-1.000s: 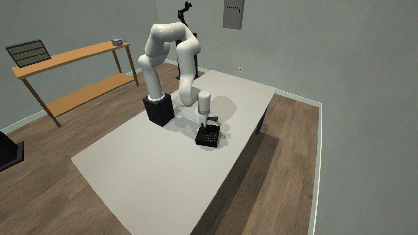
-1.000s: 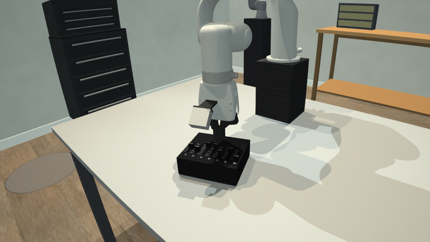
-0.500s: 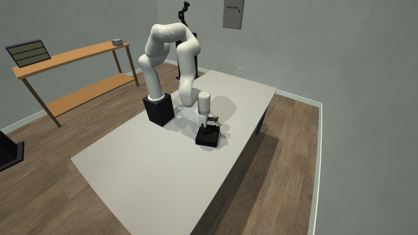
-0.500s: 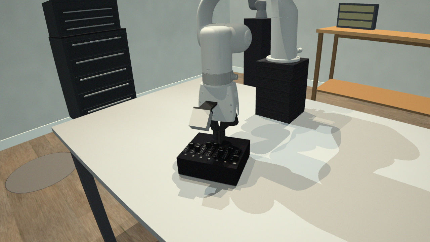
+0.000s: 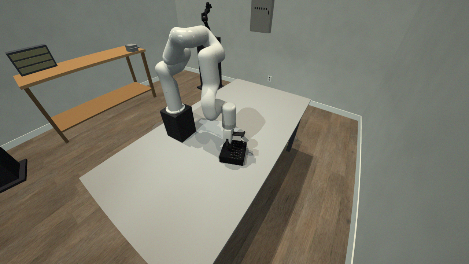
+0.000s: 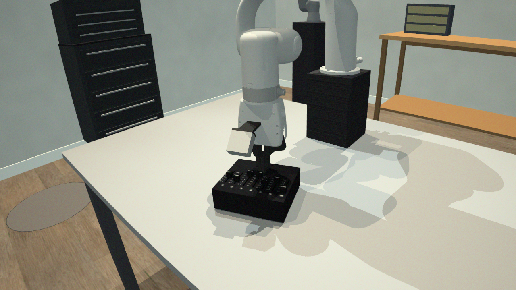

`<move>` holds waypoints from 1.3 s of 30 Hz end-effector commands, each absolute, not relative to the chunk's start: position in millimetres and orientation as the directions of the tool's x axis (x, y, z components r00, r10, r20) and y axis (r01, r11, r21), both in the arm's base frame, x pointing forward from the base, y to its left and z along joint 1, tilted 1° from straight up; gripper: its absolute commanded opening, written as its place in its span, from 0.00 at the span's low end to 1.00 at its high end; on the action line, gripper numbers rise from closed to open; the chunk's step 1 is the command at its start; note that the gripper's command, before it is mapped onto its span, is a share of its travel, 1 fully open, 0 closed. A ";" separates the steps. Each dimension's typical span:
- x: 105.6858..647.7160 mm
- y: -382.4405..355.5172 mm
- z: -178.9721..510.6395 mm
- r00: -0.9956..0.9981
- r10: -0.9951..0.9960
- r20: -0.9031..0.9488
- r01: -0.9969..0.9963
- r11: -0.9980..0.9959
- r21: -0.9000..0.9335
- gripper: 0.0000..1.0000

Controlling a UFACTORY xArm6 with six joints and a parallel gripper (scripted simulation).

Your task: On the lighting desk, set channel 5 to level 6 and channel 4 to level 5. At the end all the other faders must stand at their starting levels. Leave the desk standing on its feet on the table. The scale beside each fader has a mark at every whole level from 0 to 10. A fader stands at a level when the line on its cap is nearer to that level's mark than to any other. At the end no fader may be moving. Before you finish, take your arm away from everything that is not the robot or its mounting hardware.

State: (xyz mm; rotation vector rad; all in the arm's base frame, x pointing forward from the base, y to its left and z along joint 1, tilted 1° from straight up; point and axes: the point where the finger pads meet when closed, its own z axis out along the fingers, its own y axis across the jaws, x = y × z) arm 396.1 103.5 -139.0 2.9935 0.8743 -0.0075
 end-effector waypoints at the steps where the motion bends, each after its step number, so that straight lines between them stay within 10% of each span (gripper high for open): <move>1: 397.8 104.1 -138.0 0.843 0.538 -0.008 0.538 -0.843 0.022 0.00; 39: 411.6 112.9 -138.1 0.843 0.538 -0.008 0.538 -0.843 0.022 0.00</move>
